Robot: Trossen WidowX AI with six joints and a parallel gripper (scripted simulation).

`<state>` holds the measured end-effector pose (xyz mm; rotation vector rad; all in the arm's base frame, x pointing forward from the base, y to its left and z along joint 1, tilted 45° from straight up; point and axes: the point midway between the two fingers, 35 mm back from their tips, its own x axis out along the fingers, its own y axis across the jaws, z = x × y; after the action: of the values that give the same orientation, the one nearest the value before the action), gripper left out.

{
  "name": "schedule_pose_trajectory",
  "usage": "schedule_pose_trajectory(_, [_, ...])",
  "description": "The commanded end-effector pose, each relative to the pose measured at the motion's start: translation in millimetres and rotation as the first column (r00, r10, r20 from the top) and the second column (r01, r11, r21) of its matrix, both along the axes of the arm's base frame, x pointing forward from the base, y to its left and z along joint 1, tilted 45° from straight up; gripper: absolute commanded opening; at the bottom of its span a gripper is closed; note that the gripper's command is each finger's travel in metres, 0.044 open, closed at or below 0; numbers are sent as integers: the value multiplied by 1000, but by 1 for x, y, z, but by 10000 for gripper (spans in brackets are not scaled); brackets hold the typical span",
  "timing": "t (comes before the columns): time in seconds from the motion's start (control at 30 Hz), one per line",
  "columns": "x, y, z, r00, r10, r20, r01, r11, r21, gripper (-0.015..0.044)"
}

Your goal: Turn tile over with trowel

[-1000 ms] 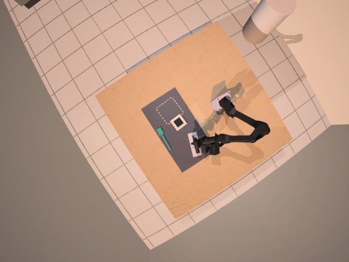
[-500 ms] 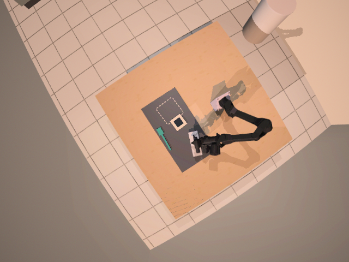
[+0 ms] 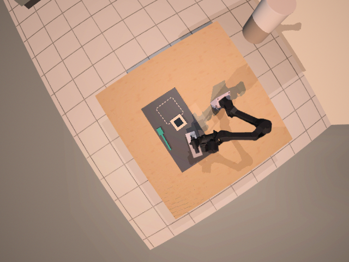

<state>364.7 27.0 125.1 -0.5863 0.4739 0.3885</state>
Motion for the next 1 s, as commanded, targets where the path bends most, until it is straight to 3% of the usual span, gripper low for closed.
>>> schedule_pose_trajectory(0.0, [4, -13, -14, 996, 55, 66, -55, 998, 4, 0])
schedule_pose_trajectory(0.33, [-7, -33, -37, 955, 188, 228, -187, 982, -27, 0])
schedule_pose_trajectory(0.97, [-4, -26, -52, 954, 191, 231, -189, 981, -28, 0])
